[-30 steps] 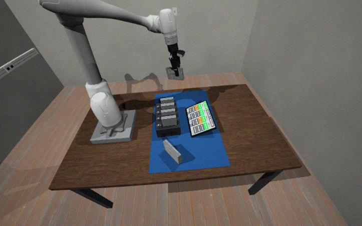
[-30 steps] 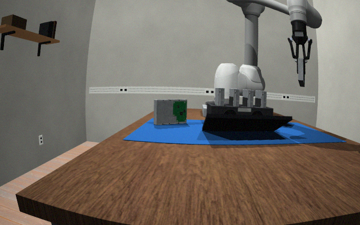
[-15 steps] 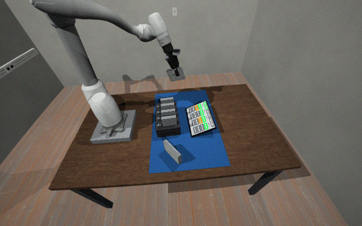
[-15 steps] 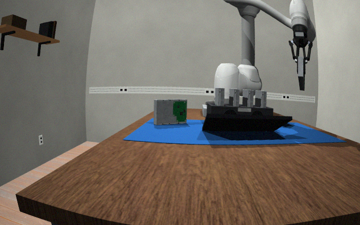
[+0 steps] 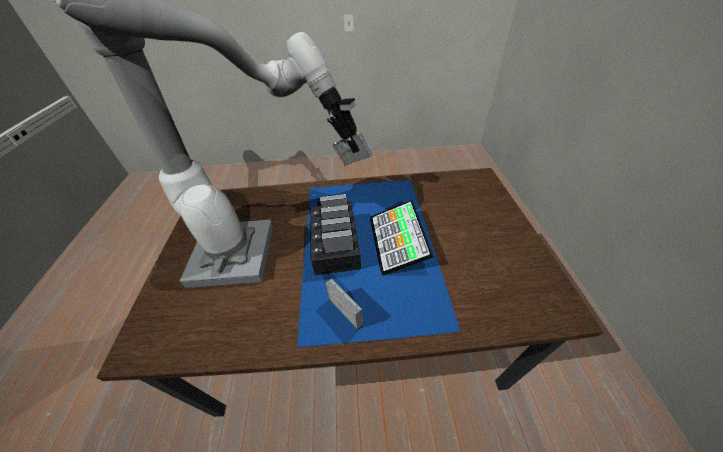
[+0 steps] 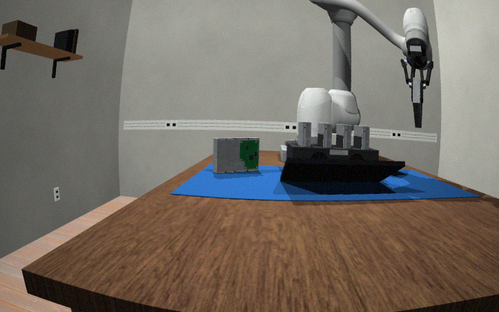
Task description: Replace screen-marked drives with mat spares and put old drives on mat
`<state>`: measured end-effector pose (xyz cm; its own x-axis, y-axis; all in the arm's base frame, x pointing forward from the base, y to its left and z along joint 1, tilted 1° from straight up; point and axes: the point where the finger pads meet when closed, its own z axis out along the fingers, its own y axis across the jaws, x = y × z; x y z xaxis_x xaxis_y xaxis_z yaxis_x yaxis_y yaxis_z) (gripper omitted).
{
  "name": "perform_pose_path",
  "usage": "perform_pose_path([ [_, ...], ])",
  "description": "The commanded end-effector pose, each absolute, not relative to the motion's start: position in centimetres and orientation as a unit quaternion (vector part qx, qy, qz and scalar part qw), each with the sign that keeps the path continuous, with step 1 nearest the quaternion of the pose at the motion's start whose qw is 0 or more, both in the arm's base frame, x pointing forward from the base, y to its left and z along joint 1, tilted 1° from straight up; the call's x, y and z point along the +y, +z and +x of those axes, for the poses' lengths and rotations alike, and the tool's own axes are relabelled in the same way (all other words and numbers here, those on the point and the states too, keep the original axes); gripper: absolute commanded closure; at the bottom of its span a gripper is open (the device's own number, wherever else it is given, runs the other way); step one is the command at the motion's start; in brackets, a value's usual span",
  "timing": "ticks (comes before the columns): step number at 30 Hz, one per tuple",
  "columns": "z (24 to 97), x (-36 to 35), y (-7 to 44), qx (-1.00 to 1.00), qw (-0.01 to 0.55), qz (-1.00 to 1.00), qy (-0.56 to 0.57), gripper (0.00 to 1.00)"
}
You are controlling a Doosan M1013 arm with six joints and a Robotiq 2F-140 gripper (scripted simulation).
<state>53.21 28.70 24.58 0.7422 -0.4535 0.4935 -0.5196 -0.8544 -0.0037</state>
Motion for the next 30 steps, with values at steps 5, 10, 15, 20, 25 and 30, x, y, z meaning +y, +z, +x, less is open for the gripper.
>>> perform_pose_path([
  [5, 53.20, 28.56, 24.52, -0.257, 0.093, 0.904, 0.328, 0.90],
  [10, 53.24, 28.73, 24.66, -0.253, 0.099, 0.892, 0.362, 0.90],
  [15, 53.25, 28.77, 24.69, -0.252, 0.100, 0.890, 0.367, 0.90],
  [20, 53.24, 28.73, 24.65, -0.252, 0.101, 0.888, 0.371, 0.90],
  [25, 53.22, 28.56, 24.52, -0.249, 0.113, 0.875, 0.399, 0.90],
  [30, 53.25, 28.77, 24.69, -0.241, 0.124, 0.850, 0.452, 0.90],
])
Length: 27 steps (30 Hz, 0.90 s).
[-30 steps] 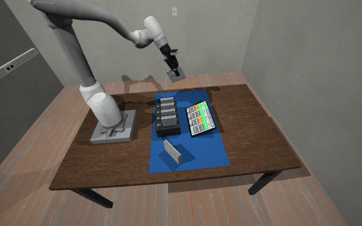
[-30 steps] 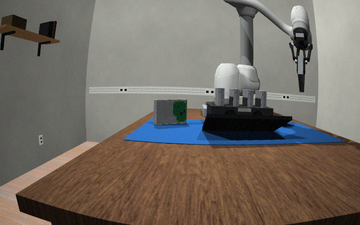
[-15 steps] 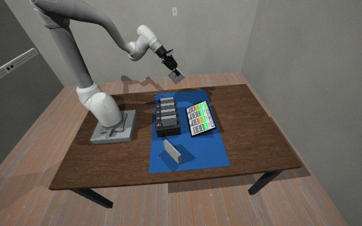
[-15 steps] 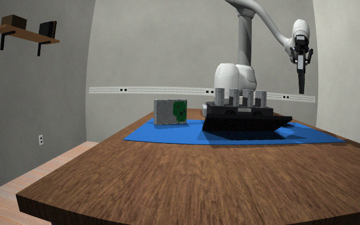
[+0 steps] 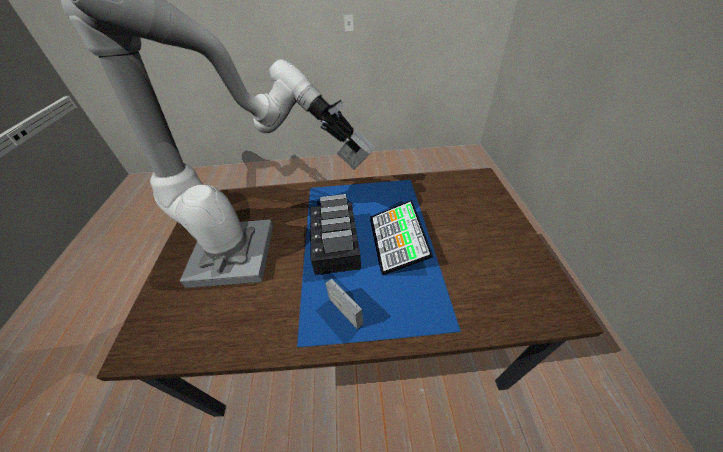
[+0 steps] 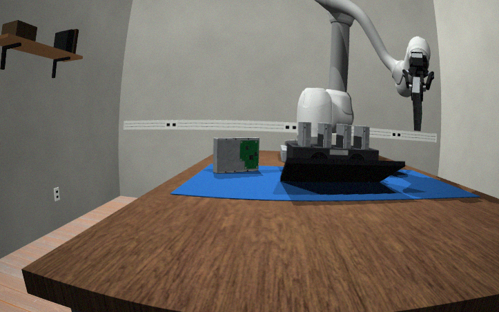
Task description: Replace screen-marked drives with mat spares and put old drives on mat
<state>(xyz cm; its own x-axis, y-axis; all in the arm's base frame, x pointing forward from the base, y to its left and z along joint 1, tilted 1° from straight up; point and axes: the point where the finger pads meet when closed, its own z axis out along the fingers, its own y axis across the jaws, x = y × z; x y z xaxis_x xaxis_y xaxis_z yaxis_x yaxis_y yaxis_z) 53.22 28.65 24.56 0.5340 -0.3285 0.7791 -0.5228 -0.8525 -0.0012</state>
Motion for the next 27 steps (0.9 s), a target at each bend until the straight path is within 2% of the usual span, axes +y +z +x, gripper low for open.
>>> perform_pose_path([
  [1, 53.25, 28.66, 24.61, -0.240, 0.129, 0.843, 0.464, 0.90],
  [27, 53.29, 28.56, 24.59, -0.220, 0.163, 0.770, 0.577, 0.90],
])
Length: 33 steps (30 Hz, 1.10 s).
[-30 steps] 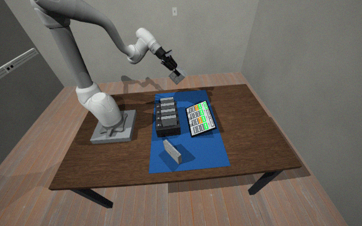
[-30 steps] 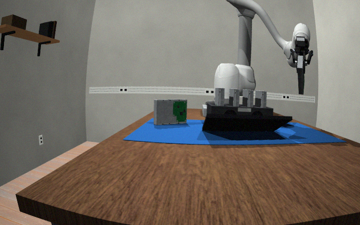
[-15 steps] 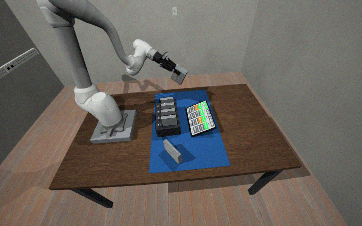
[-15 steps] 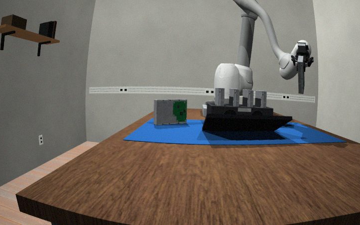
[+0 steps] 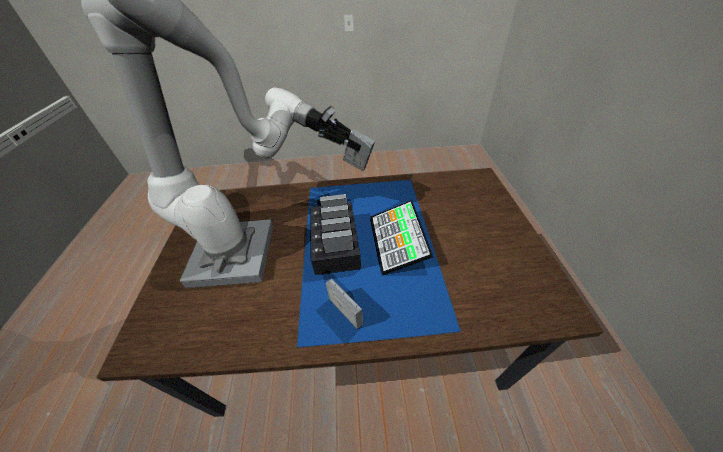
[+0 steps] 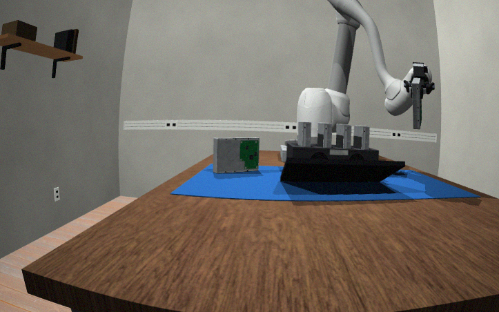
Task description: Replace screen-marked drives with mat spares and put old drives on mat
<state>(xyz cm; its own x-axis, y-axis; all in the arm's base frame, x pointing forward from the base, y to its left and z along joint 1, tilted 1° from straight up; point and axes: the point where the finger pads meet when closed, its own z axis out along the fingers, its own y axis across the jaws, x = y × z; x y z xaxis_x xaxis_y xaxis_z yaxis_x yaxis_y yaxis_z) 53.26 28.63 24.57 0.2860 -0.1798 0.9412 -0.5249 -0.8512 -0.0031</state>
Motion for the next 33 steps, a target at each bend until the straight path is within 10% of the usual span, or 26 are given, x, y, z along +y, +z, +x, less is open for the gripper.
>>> perform_pose_path([
  [1, 53.29, 28.60, 24.61, -0.218, 0.165, 0.762, 0.587, 0.90],
  [33, 53.25, 28.77, 24.69, -0.195, 0.188, 0.682, 0.679, 0.90],
])
